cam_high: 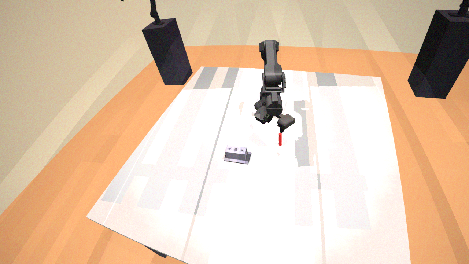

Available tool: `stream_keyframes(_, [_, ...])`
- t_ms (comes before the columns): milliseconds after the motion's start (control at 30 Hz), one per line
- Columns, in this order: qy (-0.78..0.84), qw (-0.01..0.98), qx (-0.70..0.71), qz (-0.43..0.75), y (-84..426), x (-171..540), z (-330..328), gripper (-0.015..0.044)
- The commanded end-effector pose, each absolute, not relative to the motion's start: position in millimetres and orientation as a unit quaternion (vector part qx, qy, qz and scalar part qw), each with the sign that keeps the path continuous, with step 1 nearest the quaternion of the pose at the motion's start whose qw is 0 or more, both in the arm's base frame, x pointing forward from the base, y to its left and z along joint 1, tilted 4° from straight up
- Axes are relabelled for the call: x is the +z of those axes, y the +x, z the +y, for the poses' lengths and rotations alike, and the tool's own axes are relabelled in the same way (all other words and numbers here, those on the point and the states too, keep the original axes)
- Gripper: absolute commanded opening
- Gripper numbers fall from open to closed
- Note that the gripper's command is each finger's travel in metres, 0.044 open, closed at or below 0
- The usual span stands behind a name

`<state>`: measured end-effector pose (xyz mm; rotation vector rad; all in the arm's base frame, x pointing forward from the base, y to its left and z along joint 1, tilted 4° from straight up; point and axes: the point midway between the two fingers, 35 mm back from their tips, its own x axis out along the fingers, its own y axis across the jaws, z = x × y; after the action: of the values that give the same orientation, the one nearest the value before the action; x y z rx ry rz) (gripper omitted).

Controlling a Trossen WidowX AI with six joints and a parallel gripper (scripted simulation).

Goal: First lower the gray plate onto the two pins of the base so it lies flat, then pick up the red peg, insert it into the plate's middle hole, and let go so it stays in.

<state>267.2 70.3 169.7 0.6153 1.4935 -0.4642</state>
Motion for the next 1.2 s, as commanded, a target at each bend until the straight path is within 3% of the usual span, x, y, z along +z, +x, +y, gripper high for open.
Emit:
stream_keyframes(0, [0.428, 0.578, -0.367, 0.590, 238, 163, 92, 0.0440])
stream_keyframes(533, [0.428, 0.578, -0.367, 0.590, 241, 163, 92, 0.0440])
stream_keyframes(1167, [0.428, 0.578, -0.367, 0.590, 243, 117, 96, 0.0440])
